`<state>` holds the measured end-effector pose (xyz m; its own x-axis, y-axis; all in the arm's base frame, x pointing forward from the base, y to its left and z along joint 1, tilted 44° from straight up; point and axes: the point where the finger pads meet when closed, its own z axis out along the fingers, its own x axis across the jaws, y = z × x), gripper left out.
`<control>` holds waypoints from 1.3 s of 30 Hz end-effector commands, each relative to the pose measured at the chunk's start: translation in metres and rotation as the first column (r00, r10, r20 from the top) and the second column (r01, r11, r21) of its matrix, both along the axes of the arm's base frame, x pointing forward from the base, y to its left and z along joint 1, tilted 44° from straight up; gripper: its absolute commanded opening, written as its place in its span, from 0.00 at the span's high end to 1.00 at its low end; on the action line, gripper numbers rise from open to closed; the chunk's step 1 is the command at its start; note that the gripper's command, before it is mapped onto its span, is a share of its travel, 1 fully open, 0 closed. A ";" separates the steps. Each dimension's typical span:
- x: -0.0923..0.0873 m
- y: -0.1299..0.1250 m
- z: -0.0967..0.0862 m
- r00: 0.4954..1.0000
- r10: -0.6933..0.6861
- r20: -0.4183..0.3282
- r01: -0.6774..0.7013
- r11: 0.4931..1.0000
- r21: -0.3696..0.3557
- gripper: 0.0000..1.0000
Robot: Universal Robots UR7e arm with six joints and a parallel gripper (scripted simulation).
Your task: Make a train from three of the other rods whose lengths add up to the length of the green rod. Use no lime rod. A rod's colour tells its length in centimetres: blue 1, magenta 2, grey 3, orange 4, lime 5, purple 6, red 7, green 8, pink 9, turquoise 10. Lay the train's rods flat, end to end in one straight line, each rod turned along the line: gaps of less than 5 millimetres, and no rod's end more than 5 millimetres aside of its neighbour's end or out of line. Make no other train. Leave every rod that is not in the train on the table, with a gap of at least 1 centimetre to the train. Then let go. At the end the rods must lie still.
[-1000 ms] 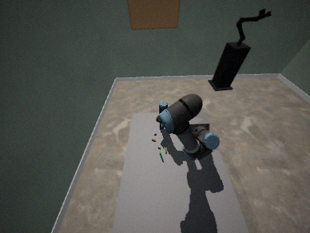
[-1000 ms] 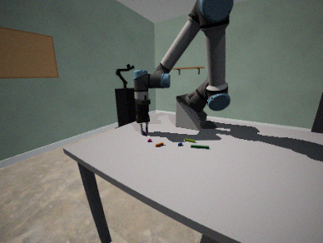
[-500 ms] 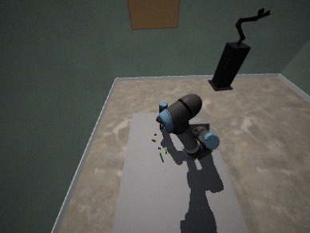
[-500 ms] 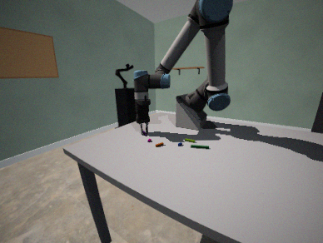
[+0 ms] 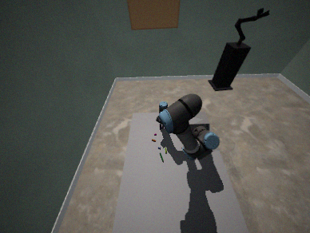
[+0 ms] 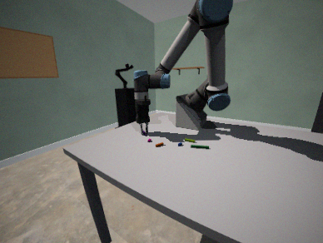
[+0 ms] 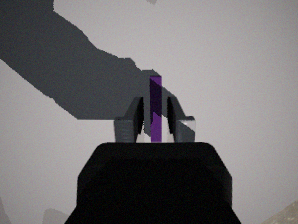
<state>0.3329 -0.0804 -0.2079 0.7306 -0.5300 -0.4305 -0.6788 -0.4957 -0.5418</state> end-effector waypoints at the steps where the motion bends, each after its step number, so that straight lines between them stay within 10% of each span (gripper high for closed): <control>1: 0.000 -0.001 0.000 1.000 -0.001 0.001 0.001 1.000 -0.001 0.46; 7: 0.000 -0.001 0.000 1.000 -0.001 0.001 0.001 1.000 -0.001 0.46; 8: 0.000 -0.001 0.000 1.000 -0.001 0.001 0.001 1.000 -0.001 0.76; 39: 0.000 -0.001 0.000 1.000 -0.001 0.001 0.001 1.000 -0.001 0.76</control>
<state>0.3329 -0.0804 -0.2079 0.7306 -0.5300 -0.4305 -0.6788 -0.4957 -0.5418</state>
